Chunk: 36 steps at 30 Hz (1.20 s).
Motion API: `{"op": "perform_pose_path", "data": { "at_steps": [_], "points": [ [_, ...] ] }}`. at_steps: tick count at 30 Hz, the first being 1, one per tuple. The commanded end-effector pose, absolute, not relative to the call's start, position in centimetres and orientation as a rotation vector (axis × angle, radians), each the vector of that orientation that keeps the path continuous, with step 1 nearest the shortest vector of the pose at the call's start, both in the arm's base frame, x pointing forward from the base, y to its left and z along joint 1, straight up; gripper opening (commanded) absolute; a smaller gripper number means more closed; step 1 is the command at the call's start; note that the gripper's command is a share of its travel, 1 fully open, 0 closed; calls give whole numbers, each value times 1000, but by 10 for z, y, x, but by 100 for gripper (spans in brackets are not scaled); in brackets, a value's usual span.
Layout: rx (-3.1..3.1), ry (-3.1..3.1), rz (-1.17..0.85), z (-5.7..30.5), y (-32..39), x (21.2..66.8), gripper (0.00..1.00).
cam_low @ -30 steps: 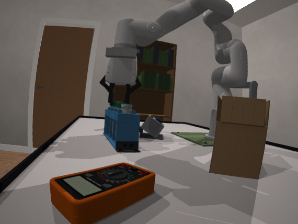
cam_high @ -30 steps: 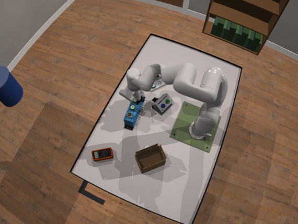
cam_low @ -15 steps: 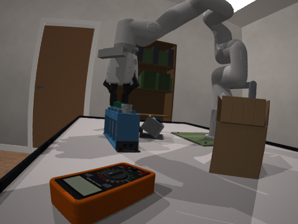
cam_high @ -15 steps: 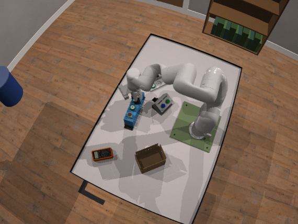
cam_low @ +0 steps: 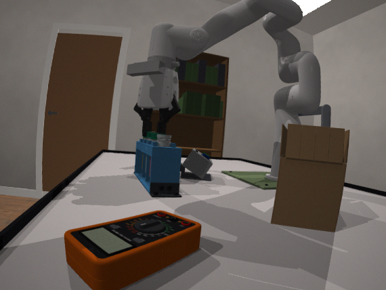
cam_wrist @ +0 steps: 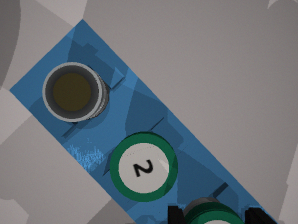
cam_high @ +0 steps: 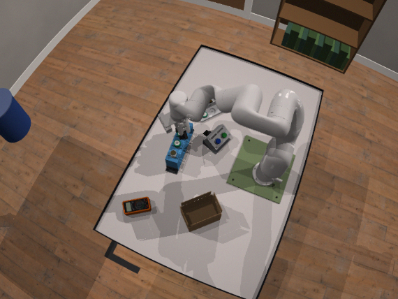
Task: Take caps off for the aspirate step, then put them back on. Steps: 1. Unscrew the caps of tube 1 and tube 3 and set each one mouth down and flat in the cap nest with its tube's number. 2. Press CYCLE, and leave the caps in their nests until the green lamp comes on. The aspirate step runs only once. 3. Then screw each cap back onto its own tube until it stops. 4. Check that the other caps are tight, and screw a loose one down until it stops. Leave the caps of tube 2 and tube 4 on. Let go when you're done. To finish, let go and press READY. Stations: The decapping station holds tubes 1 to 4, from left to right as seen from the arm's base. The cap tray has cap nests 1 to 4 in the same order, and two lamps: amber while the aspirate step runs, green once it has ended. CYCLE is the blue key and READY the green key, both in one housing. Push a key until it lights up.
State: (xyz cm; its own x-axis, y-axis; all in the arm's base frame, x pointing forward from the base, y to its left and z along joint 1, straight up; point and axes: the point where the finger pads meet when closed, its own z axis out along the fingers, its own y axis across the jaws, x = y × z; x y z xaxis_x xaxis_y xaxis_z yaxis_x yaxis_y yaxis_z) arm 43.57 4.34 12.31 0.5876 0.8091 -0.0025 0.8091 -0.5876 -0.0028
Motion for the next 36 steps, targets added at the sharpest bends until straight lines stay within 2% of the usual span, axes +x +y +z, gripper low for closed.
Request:
{"op": "perform_pose_path", "data": {
  "at_steps": [1, 20, 36],
  "points": [
    [-2689, -1623, -2, 125, 44, 437, 0],
    [-1831, -2552, -2, 125, 44, 437, 0],
    [-980, -2984, -2, 125, 44, 437, 0]
  ]
}}
